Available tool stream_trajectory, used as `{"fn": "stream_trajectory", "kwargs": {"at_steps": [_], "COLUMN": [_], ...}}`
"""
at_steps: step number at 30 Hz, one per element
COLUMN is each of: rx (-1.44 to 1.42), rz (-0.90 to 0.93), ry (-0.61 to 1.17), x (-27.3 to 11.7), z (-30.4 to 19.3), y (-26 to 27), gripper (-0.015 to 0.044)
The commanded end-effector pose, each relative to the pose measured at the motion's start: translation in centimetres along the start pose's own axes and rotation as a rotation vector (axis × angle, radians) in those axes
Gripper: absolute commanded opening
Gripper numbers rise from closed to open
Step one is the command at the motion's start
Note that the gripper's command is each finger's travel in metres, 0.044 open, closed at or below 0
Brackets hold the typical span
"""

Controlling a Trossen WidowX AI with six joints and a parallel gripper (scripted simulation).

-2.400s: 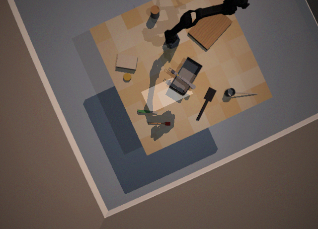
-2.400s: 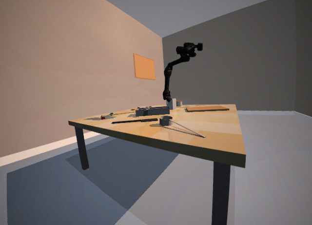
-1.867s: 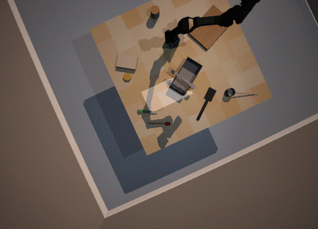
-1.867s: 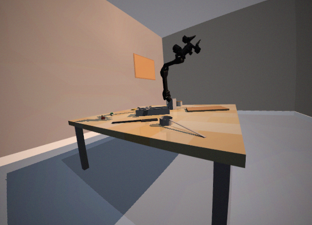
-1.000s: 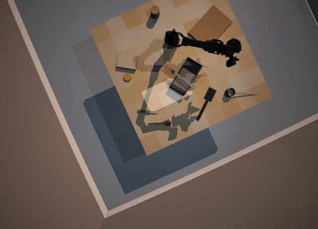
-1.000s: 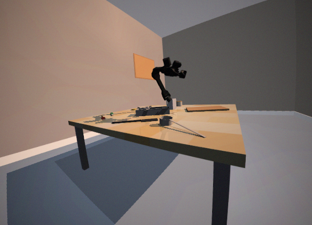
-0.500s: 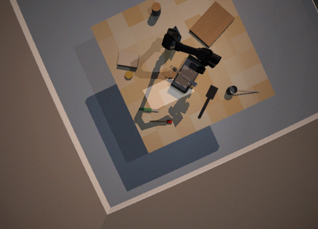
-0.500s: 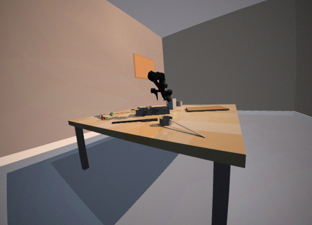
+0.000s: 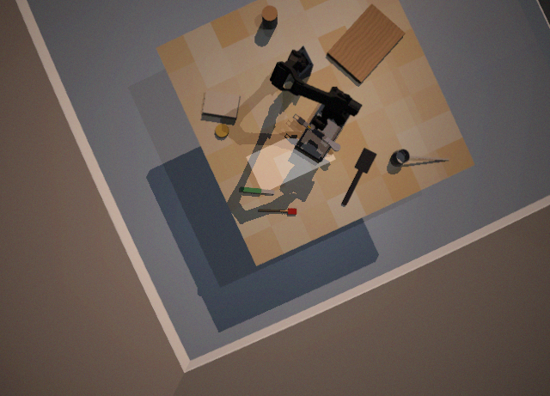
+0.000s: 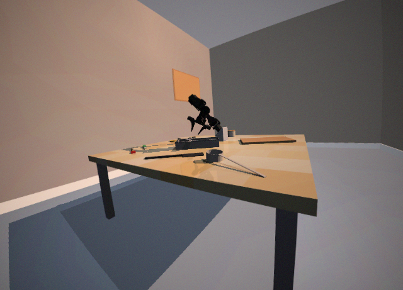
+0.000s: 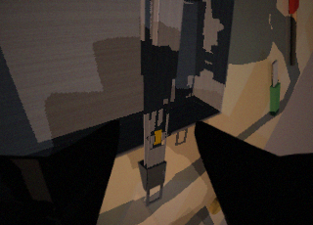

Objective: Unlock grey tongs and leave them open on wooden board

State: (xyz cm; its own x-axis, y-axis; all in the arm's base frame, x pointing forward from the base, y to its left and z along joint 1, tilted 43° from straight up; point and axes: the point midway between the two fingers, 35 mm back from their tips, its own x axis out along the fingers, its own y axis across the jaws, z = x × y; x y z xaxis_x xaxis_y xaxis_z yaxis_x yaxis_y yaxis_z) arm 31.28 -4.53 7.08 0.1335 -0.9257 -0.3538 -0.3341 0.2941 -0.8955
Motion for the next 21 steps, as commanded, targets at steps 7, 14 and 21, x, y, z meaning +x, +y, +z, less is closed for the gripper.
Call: {"fn": "stream_trajectory", "kwargs": {"at_steps": [7,14,21], "rx": [-0.006,-0.007,-0.007], "rz": [-0.013,-0.005,0.001], "ry": [0.010,0.007,0.005], "x": [0.4,1.3,2.4], "z": [-0.8,-0.6,-0.5], "y": [-0.3,-0.1,0.1], "gripper": [0.0260,0.0260,0.0260]}}
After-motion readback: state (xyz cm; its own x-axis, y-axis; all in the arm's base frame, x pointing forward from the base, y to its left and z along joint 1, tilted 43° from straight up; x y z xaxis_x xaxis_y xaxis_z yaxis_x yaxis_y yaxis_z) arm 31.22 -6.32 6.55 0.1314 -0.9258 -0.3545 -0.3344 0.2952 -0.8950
